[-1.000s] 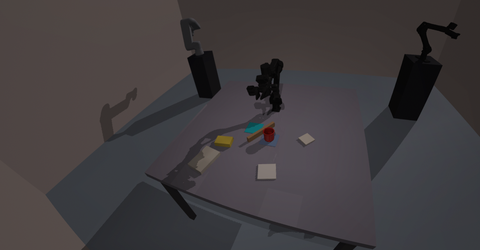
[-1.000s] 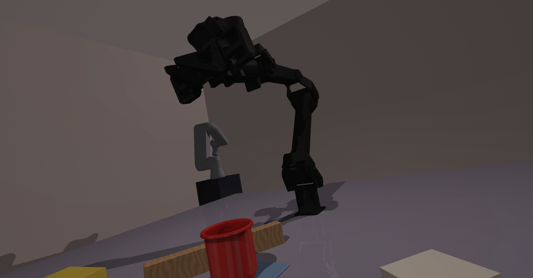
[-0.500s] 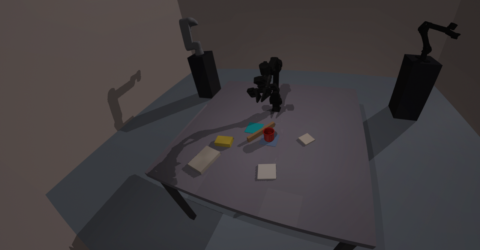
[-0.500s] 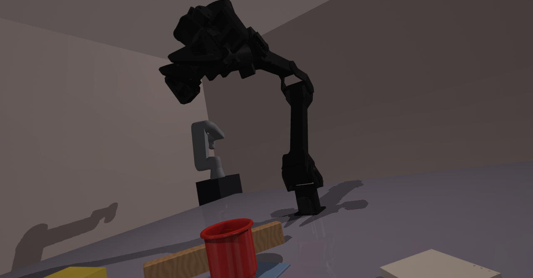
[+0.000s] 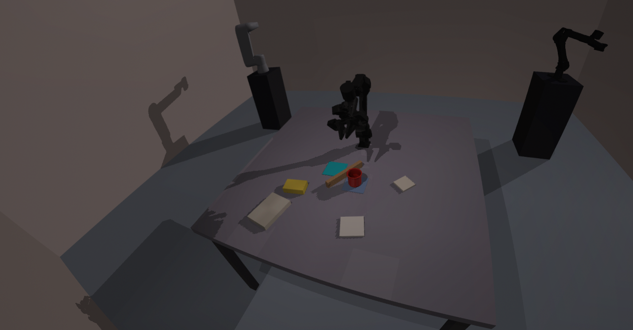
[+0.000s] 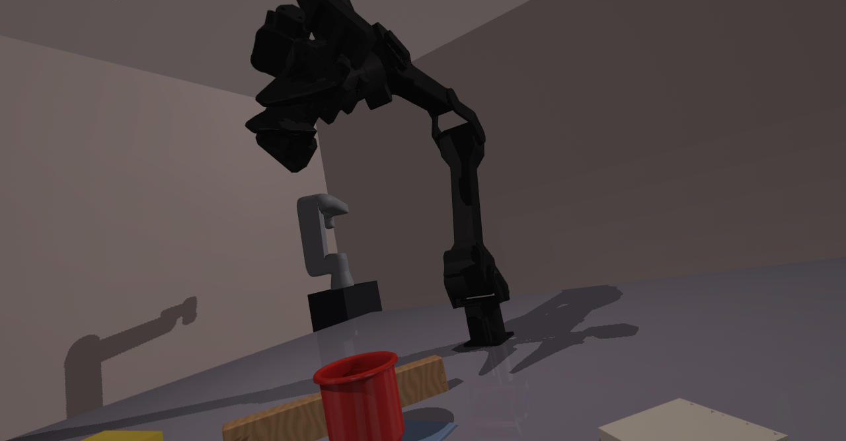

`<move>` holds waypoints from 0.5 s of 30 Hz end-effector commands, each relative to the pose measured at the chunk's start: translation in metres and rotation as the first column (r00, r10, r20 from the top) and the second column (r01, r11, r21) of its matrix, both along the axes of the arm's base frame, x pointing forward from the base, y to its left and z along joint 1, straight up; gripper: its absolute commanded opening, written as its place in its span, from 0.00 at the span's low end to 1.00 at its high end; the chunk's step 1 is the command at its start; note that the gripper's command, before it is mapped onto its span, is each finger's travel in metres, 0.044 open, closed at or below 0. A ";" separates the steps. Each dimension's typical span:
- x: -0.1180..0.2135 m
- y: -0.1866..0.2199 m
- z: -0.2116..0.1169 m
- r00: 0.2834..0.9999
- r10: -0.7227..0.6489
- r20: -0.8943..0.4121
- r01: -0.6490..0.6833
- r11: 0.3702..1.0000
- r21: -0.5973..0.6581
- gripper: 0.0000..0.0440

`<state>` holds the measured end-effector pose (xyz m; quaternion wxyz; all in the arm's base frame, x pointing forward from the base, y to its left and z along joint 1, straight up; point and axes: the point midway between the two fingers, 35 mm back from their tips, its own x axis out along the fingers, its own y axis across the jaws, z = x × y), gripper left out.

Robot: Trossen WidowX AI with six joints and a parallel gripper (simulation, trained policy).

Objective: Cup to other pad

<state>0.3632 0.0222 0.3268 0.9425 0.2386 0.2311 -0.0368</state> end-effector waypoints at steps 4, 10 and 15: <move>0.005 0.005 -0.004 0.995 -0.031 -0.092 0.038 0.996 0.081 0.31; 0.008 0.007 -0.011 0.983 -0.058 -0.176 0.083 0.987 0.135 0.31; 0.010 0.009 -0.018 0.965 -0.081 -0.248 0.126 0.977 0.170 0.31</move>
